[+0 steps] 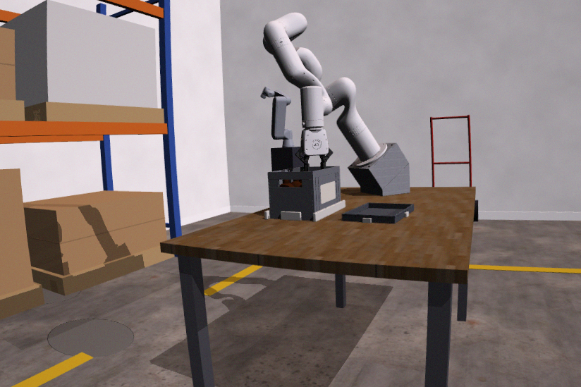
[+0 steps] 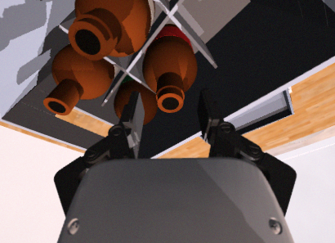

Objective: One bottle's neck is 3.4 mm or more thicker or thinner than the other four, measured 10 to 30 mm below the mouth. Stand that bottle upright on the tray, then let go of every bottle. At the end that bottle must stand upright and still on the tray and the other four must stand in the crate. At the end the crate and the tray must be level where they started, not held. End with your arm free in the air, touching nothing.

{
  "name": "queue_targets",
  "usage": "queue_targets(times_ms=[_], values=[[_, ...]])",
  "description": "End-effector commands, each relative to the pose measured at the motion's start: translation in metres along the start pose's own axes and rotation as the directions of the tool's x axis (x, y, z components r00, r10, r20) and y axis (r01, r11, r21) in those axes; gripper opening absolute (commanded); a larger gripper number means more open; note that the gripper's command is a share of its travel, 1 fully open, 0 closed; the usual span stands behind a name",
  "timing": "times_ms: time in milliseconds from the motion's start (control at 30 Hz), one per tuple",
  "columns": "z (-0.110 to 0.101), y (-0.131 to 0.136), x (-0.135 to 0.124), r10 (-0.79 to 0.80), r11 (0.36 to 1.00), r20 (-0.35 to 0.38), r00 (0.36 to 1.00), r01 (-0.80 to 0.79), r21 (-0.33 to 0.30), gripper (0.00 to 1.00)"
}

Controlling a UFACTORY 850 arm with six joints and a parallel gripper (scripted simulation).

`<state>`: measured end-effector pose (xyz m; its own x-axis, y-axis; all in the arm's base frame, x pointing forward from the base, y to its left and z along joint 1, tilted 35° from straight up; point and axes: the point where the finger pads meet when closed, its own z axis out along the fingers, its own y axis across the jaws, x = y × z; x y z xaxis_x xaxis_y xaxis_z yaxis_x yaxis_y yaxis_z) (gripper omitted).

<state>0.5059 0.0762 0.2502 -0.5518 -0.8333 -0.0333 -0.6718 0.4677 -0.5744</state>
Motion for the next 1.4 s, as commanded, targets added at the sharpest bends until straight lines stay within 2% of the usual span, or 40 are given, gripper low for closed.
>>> queue_targets(times_ms=[0, 533, 933, 967, 1367], values=[[-0.017, -0.001, 0.0, 0.0, 1.0, 0.0, 1.0, 0.0, 0.0, 0.65], [-0.06, -0.001, 0.0, 0.0, 1.0, 0.0, 1.0, 0.0, 0.0, 0.65], [-0.068, -0.001, 0.0, 0.0, 1.0, 0.0, 1.0, 0.0, 0.0, 0.65], [-0.068, -0.001, 0.0, 0.0, 1.0, 0.0, 1.0, 0.0, 0.0, 0.0], [-0.068, -0.001, 0.0, 0.0, 1.0, 0.0, 1.0, 0.0, 0.0, 0.0]])
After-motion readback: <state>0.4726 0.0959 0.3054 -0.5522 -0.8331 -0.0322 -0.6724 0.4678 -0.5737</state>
